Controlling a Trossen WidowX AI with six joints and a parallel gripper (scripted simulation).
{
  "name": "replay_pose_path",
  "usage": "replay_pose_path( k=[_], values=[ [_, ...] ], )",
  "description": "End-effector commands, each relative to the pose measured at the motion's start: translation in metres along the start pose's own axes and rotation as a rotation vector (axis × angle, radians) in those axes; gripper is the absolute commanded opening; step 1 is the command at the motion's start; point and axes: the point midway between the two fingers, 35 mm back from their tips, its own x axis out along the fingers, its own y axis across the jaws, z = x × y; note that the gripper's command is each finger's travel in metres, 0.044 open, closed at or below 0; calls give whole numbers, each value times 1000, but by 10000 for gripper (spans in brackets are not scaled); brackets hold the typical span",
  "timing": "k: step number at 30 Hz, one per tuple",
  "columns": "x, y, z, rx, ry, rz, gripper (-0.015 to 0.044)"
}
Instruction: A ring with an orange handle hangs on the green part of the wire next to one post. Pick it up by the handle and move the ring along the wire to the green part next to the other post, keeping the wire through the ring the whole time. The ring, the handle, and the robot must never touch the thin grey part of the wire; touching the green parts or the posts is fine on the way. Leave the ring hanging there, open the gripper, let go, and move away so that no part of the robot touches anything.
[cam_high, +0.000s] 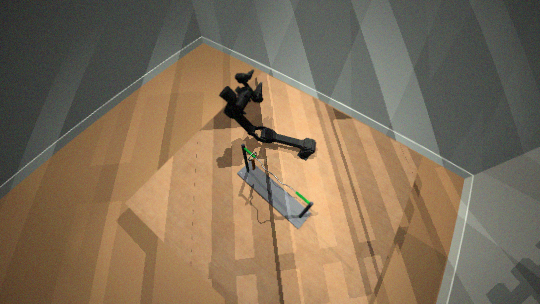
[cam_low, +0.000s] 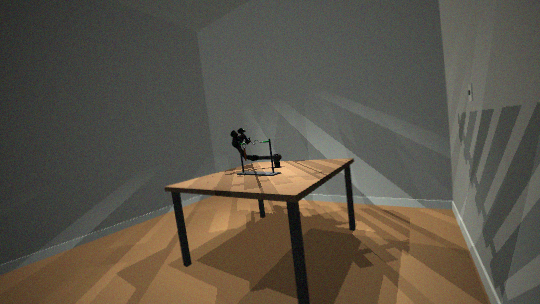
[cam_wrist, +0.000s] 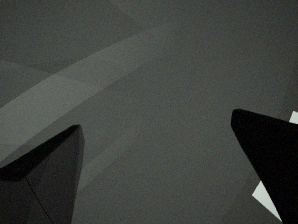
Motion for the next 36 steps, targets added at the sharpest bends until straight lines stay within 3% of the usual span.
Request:
replay_pose_path(
  k=[1,9,24,30,36],
  values=[
    [1,0,-1,2,2,1,374],
    [45,-6,-52,102,133,49,164],
    [132,16,-180,231,470,146,160],
    [144,29,-262,313,654,161,160],
    [132,45,-343,393,849,156,160]
  ],
)
